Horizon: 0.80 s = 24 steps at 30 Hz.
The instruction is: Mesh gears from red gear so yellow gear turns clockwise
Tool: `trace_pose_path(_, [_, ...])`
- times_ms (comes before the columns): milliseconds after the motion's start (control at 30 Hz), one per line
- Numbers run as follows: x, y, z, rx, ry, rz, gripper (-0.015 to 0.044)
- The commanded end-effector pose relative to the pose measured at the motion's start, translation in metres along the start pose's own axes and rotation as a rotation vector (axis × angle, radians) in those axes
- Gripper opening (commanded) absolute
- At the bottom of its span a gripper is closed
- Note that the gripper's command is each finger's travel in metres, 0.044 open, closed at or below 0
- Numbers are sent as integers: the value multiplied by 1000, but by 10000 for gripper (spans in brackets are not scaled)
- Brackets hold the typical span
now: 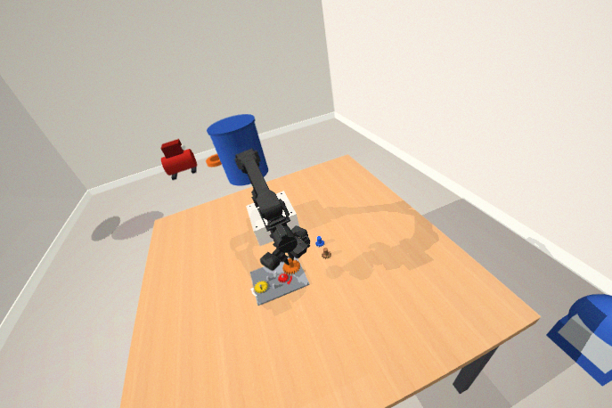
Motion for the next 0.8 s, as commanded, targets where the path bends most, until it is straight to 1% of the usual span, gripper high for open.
trace_pose_path(0, [-7,6,-6,2,-3,6,0])
trace_pose_path(767, [-51,48,-35,9,3,8,0])
Point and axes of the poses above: the point midway between the two fingers, 35 mm back from their tips, its own z axis back along the fingers, its own x axis across the jaws, y = z × x, the point moved 8 cm from there along z, back along the fingers, and after that the axes turned 2 degrees about z, right-handed, at the moved point
